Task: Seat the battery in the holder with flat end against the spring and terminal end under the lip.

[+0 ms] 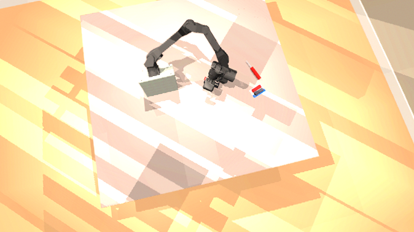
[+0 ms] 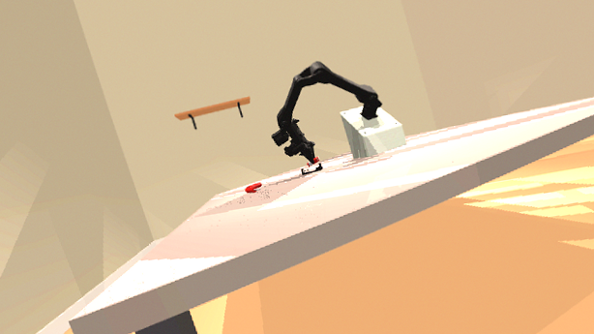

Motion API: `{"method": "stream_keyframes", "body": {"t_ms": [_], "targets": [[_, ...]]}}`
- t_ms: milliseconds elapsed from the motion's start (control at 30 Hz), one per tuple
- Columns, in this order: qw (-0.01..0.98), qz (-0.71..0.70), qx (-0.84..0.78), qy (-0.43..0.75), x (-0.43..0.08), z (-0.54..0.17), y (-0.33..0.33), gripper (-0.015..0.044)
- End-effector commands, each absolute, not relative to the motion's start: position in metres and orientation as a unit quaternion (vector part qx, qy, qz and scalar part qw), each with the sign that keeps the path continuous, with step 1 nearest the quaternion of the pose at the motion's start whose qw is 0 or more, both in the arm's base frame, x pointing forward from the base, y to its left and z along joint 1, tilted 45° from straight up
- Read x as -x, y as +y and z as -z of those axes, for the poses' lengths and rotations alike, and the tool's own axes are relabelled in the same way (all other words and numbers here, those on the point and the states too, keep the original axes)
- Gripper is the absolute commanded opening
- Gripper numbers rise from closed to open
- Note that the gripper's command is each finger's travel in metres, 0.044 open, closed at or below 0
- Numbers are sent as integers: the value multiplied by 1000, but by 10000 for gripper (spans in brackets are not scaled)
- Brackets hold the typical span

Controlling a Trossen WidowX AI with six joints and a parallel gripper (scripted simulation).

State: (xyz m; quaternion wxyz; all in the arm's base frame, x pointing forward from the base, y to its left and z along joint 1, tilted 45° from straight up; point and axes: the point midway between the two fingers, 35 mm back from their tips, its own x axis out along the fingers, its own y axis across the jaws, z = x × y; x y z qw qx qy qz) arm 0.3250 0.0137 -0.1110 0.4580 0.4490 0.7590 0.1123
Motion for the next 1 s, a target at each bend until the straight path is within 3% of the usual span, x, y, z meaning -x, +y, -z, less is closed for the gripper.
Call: {"method": "stream_keyframes", "body": {"t_ms": [0,967], "targets": [[456,-119,-449,760,-328,111,14,67],[408,-147,-436,789,-334,119,18,67]]}}
